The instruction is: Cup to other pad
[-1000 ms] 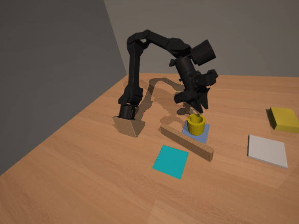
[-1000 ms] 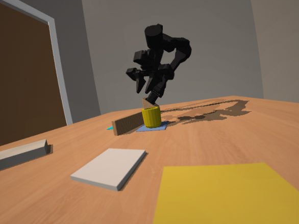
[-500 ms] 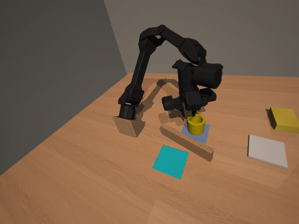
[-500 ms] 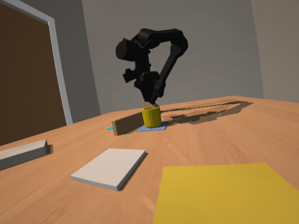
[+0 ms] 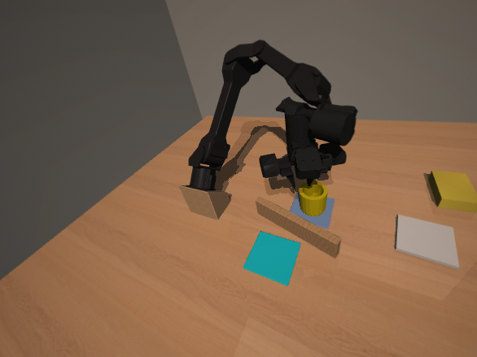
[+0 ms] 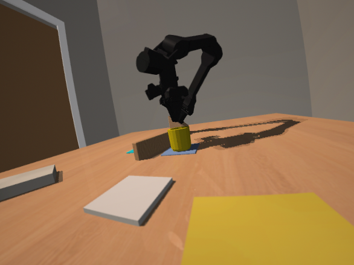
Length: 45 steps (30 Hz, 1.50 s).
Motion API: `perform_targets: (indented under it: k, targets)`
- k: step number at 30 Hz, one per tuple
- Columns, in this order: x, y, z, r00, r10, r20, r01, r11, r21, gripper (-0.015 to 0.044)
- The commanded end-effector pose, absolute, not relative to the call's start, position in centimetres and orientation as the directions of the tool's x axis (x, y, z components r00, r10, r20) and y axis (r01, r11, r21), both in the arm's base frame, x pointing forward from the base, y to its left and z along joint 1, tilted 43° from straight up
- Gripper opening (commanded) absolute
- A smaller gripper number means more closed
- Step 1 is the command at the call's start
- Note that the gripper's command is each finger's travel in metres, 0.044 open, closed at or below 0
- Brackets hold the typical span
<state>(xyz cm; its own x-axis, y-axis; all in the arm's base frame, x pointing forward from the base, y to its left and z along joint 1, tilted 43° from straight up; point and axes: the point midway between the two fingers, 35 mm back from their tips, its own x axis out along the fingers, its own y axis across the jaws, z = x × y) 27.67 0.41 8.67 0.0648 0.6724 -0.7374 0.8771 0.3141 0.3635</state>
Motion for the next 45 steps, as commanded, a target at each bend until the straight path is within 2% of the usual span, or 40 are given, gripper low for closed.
perform_targets:
  k: [1,37,45]
  targets:
    - [27.7,0.9,8.1,0.063,0.675,-0.735,0.882,0.307,0.358,0.0167]
    - [28.0,4.3,4.5,0.063,0.678,-0.732,0.881,0.306,0.360,0.0167]
    - [27.9,4.1,4.7,0.062,0.676,-0.734,0.878,0.312,0.362,0.0113]
